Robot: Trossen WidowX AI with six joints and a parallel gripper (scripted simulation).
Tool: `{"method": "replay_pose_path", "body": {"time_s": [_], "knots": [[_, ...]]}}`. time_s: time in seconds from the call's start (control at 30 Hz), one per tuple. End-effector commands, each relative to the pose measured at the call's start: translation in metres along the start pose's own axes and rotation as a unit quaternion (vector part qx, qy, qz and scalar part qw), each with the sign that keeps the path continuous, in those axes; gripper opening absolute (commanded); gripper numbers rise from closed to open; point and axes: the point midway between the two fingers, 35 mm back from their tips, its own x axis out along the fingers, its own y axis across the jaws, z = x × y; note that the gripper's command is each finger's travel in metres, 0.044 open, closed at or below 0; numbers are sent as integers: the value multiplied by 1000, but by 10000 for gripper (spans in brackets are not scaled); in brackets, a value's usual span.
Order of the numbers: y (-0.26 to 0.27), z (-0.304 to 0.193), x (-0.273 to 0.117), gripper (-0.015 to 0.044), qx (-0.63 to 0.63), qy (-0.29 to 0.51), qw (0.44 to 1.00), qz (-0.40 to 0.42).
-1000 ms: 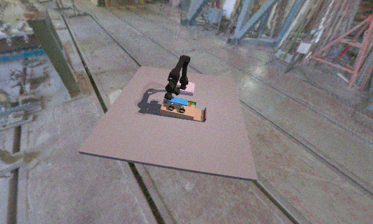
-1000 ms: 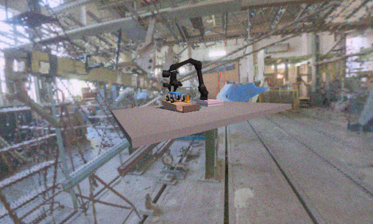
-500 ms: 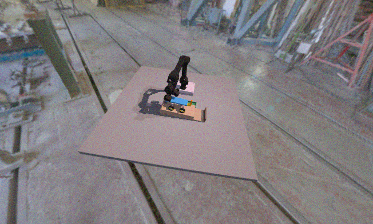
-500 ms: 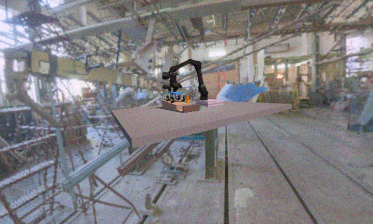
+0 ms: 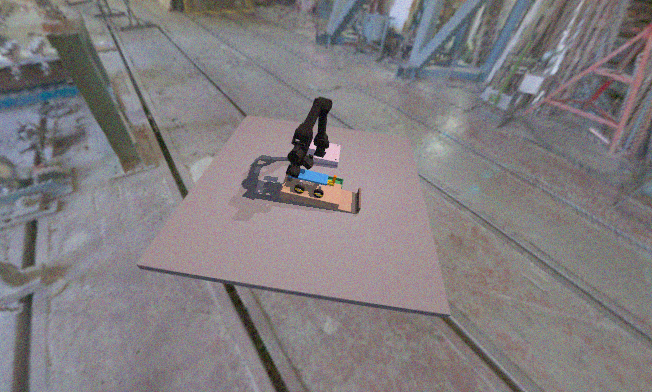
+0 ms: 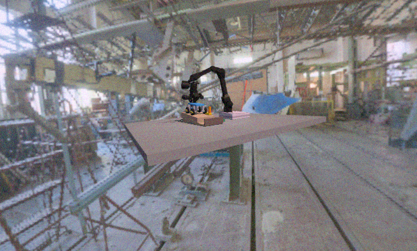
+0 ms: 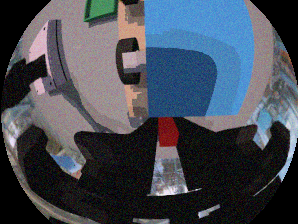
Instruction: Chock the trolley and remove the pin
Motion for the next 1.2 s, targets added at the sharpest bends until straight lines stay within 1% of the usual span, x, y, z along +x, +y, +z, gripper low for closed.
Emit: {"method": "replay_pose_path", "body": {"time_s": [0.0,1.17], "knots": [[0,-1,-4,0,-1,1,1000,0],[1,-2,-22,0,-1,2,1000,0]]}}
